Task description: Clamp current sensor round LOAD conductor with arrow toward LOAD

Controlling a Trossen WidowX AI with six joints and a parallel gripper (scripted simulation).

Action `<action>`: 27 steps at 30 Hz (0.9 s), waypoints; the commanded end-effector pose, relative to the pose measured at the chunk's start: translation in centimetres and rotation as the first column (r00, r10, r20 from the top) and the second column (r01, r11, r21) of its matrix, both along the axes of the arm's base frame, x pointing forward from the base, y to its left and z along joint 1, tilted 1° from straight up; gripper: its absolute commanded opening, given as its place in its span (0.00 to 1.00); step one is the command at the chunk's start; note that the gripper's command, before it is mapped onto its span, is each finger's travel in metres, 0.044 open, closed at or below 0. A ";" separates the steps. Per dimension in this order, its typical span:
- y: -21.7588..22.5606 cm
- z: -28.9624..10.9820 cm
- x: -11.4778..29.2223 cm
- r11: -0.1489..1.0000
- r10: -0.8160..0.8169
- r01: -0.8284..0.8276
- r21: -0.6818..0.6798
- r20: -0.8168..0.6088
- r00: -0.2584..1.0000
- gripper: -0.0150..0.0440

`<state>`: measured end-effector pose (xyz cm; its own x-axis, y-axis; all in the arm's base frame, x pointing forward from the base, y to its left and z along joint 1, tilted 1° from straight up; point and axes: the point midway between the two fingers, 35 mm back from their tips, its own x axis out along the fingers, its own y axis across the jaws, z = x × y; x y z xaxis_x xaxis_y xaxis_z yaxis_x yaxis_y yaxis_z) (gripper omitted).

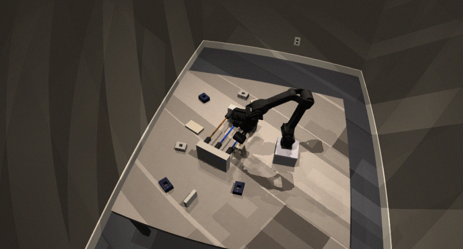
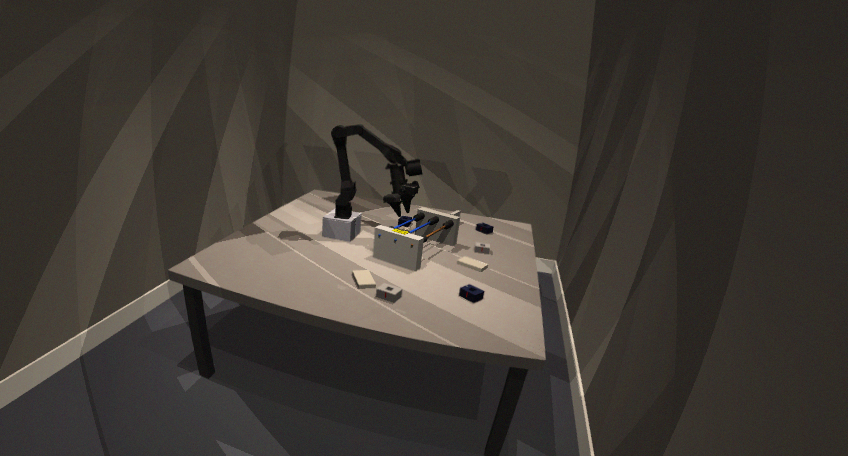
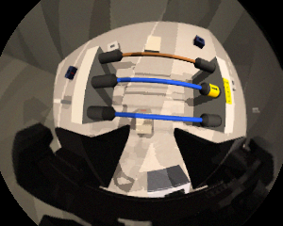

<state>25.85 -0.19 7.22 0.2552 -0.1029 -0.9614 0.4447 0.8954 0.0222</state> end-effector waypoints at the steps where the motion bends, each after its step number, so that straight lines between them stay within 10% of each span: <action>1: 2.8 -1.4 -1.1 1.000 0.029 -0.029 -0.006 -0.024 0.999 0.80; 27: 2.5 -4.8 -0.1 1.000 0.029 -0.029 -0.006 -0.023 0.999 0.80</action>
